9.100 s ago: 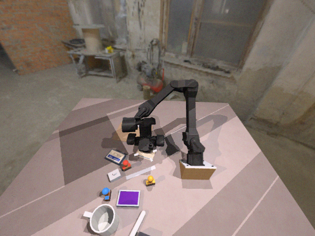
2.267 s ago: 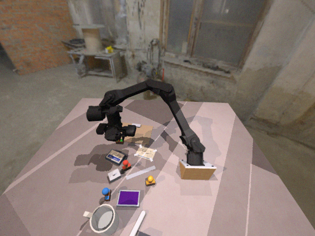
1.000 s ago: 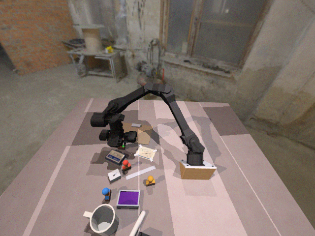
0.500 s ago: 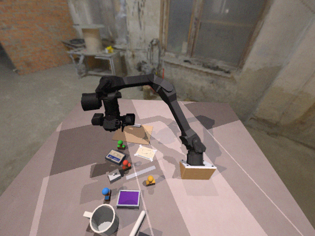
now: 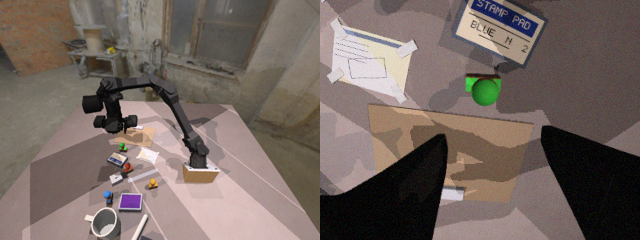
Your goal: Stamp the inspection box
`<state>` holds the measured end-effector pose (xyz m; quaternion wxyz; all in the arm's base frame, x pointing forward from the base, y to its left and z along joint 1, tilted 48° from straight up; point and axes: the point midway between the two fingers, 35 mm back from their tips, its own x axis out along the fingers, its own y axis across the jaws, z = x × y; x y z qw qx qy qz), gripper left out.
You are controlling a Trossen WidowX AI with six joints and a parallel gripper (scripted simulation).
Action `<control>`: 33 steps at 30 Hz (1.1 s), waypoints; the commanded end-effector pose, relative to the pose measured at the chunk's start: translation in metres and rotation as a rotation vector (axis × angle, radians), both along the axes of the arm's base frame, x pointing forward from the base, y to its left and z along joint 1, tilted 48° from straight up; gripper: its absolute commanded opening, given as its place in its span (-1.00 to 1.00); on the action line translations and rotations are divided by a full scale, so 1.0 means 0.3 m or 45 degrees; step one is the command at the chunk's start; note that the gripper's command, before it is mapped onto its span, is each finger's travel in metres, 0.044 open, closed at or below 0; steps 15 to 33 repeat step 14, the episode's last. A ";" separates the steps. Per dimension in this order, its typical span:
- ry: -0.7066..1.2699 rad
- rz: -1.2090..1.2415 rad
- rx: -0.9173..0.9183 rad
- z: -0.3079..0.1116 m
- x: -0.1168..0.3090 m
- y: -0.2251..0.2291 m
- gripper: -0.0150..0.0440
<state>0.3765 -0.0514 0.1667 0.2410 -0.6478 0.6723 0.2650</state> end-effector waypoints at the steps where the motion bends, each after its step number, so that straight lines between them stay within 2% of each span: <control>1: -0.003 -0.004 0.004 0.001 0.000 0.001 0.39; 33: 0.000 0.000 0.000 0.000 0.000 0.000 0.39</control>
